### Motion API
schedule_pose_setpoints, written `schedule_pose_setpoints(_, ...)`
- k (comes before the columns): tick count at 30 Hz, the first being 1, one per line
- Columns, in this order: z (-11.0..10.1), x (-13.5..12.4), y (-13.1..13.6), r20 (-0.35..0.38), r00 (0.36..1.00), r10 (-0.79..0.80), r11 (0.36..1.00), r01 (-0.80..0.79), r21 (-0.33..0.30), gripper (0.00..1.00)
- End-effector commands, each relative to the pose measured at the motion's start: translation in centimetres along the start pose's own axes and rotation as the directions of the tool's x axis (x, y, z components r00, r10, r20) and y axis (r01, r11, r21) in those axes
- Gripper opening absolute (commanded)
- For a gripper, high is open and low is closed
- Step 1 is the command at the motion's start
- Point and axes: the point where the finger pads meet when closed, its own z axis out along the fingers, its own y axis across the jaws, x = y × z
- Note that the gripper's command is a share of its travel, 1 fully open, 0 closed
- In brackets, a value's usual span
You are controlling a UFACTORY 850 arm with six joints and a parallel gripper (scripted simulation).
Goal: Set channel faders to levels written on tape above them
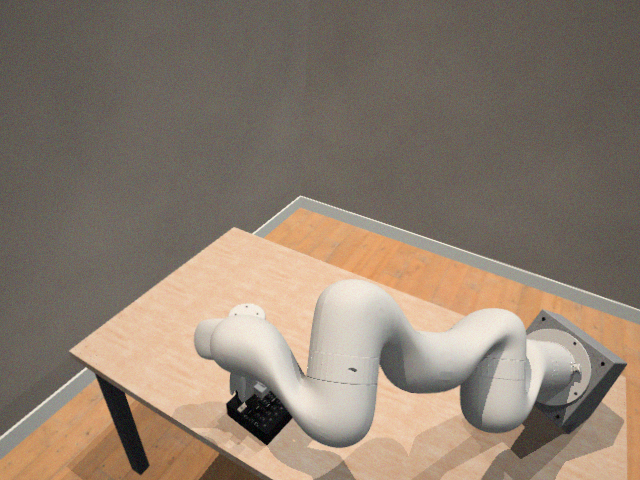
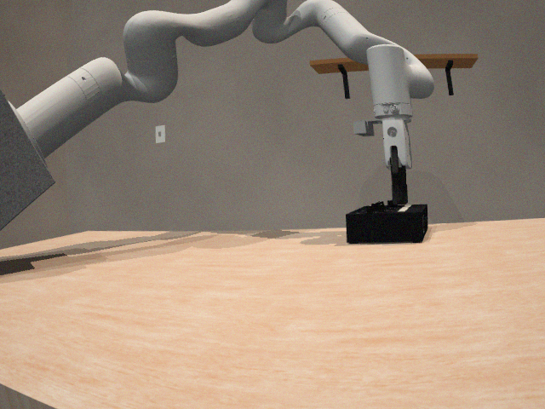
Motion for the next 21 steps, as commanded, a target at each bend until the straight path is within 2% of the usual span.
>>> schedule_pose_setpoints(1,-0.1,-0.3,0.0,0.001,1.000,-0.001,1.000,0.001,0.000,0.00)
schedule_pose_setpoints(14,-0.1,-0.5,0.0,0.001,1.000,-0.001,1.000,0.001,0.000,0.00)
schedule_pose_setpoints(21,-1.4,-0.5,0.0,0.001,1.000,-0.001,1.000,0.001,0.000,0.00)
